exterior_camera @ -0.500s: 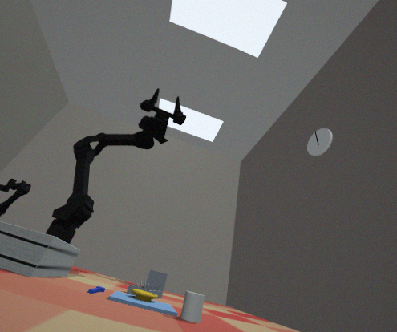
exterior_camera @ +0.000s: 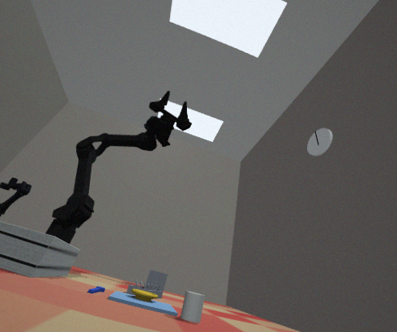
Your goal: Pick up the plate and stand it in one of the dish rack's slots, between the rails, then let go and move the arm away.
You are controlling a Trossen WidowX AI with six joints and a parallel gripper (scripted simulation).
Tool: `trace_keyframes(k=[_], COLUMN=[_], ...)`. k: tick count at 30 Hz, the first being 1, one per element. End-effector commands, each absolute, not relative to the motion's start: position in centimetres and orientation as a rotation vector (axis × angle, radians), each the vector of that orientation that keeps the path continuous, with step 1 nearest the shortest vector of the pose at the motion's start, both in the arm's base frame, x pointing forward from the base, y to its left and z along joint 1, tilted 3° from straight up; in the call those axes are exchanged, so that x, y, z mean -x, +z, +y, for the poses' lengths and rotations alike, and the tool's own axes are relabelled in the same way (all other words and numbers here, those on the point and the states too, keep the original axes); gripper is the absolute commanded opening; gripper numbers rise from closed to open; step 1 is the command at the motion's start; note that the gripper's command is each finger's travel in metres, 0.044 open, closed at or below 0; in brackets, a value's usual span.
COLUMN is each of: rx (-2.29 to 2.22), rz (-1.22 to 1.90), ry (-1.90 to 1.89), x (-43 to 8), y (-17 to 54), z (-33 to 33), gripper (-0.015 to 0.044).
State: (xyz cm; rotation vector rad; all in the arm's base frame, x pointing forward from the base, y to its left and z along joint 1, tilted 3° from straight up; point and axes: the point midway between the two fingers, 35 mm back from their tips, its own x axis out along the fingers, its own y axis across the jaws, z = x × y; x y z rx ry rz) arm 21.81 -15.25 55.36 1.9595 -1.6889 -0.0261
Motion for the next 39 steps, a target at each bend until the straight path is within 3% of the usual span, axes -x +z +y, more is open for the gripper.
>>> trace_keyframes(k=[1,39], rx=[-1.873,-1.121], rz=[-1.567,-0.55], ry=[-0.146,-0.71], x=[-24.3,-38.7], y=[54.2,40.7], z=[-15.2,-14.2], gripper=[0.04,0.04])
